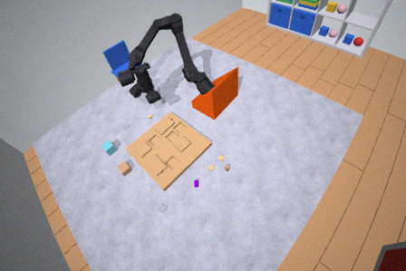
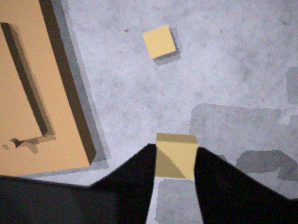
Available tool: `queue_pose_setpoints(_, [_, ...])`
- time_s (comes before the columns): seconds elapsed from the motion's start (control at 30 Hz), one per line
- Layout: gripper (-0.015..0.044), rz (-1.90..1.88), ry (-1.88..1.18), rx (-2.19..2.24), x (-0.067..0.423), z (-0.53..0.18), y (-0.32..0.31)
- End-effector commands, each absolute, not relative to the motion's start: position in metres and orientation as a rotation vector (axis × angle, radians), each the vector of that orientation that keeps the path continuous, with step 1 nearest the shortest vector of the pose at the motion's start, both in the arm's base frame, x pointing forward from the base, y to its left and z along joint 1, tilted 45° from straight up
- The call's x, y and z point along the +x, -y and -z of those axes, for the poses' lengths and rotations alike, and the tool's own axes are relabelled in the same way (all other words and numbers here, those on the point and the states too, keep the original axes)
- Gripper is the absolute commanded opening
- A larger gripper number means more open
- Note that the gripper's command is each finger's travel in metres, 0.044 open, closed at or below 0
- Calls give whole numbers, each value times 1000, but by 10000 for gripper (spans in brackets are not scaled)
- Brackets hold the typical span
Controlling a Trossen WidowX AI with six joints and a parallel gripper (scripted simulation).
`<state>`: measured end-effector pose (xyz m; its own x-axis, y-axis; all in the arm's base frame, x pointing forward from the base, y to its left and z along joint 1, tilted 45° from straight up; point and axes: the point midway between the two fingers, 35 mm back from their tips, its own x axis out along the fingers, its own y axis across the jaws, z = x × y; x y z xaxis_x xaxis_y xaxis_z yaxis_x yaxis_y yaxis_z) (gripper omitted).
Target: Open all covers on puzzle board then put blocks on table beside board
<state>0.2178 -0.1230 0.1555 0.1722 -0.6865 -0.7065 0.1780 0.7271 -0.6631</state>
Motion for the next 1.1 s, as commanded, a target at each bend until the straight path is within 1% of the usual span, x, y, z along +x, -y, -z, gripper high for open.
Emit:
queue_pose_setpoints(0.0, [80, 638, -1272, -490, 218, -147, 126])
queue_pose_setpoints(1.07, [80, 641, -1269, -494, 226, -111, 163])
